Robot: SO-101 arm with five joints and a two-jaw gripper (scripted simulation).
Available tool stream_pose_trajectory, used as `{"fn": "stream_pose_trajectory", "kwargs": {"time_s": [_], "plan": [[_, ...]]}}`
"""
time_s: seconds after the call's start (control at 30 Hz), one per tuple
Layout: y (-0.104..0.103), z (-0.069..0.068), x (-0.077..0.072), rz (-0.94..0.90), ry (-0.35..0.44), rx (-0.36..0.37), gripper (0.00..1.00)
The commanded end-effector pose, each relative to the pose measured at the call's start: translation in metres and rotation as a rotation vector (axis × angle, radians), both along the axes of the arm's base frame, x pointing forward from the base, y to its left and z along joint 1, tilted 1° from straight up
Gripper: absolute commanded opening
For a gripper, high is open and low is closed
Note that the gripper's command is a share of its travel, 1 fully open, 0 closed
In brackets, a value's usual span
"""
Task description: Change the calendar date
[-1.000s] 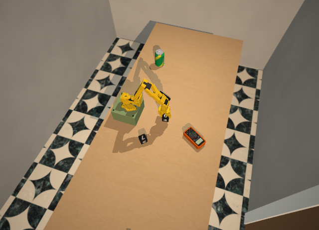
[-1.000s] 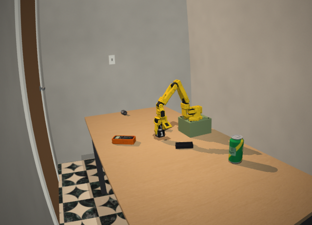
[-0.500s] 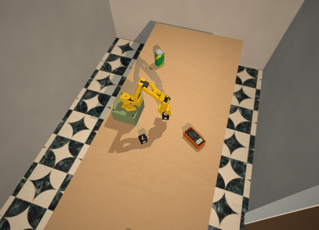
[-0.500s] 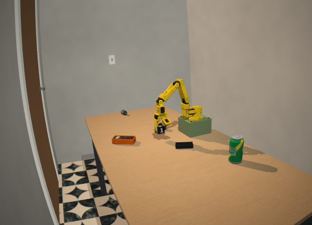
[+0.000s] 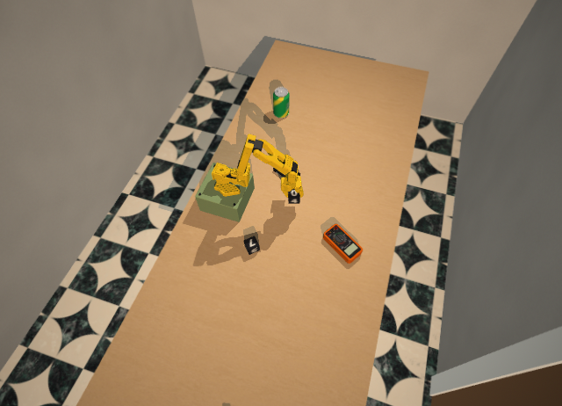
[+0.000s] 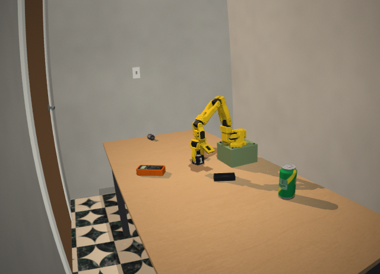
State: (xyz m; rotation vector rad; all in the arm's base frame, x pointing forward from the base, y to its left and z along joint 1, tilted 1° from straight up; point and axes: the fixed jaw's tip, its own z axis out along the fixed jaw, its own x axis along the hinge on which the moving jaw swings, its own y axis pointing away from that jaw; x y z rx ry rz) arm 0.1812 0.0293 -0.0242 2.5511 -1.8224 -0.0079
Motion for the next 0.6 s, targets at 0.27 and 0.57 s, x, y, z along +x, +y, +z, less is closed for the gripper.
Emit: {"fn": "stream_pose_trajectory", "kwargs": {"time_s": [0.27, 0.57], "plan": [[0.066, 0.003, -0.023, 0.383, -0.009, 0.004, 0.00], [0.103, 0.003, -0.052, 0.635, -0.007, 0.005, 0.00]]}}
